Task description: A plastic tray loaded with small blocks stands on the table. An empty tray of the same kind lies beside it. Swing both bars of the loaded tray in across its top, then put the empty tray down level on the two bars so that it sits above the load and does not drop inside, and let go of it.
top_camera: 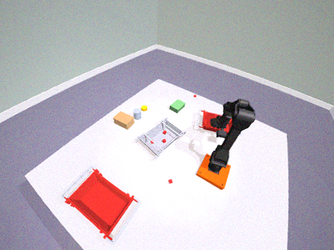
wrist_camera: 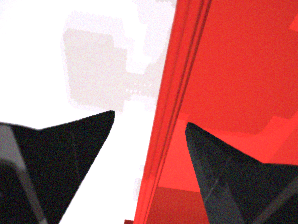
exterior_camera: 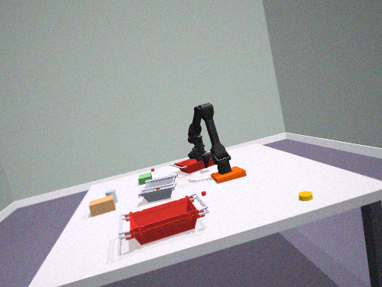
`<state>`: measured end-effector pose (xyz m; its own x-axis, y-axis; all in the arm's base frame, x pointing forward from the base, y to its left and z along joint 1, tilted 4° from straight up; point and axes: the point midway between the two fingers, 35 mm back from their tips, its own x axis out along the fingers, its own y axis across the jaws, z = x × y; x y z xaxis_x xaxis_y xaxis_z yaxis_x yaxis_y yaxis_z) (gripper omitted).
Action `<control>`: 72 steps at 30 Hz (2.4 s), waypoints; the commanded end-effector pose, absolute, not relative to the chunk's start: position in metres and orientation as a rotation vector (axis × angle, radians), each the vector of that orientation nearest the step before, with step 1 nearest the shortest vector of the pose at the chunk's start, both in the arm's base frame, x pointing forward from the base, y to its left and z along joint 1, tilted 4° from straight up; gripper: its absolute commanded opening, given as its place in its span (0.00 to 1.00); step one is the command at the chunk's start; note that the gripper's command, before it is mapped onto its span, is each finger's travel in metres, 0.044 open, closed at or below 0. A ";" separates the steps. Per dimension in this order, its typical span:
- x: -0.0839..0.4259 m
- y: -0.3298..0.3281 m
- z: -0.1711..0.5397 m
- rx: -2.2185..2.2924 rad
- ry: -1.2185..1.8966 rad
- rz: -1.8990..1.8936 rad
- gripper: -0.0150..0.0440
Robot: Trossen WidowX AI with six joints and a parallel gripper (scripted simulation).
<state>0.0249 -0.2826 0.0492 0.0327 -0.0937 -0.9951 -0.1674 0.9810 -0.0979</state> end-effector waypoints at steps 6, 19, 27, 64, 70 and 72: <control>0.026 -0.283 0.049 -0.204 1.536 0.052 0.62; 0.026 -0.283 0.049 -0.204 1.536 0.052 0.47; 0.026 -0.283 0.049 -0.204 1.536 0.052 0.38; 0.023 -0.282 0.141 -0.204 1.536 0.052 0.25; 0.023 -0.291 0.161 -0.205 1.536 0.051 0.25; 0.023 -0.294 0.168 -0.205 1.536 0.051 0.25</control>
